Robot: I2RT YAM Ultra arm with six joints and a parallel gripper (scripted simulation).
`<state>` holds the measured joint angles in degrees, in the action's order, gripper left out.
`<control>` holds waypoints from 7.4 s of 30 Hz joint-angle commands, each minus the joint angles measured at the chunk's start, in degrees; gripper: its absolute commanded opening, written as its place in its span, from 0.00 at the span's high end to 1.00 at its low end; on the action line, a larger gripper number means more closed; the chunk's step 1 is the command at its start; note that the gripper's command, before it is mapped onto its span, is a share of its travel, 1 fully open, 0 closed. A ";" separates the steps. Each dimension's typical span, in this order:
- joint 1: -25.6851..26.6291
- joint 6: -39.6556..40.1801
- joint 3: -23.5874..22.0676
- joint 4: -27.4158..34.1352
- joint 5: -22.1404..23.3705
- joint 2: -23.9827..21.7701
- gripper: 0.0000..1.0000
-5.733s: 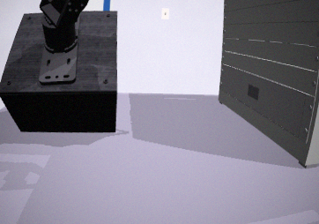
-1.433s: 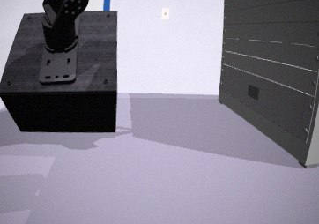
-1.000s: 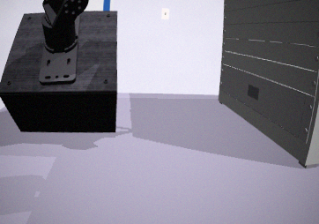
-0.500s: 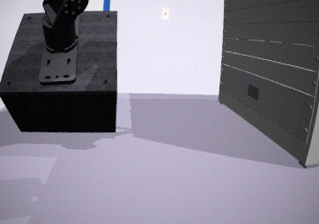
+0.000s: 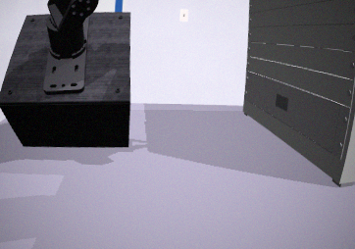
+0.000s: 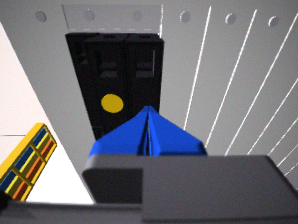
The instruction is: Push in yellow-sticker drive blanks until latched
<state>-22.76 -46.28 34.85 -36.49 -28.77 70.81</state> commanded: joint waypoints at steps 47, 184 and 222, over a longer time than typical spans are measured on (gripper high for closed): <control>3.05 0.20 6.64 0.19 3.83 3.86 1.00; 3.66 0.17 8.99 -0.22 4.89 6.67 1.00; 4.01 0.15 9.61 -0.48 5.20 7.55 1.00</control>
<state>-18.79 -46.46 42.11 -34.76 -24.53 77.21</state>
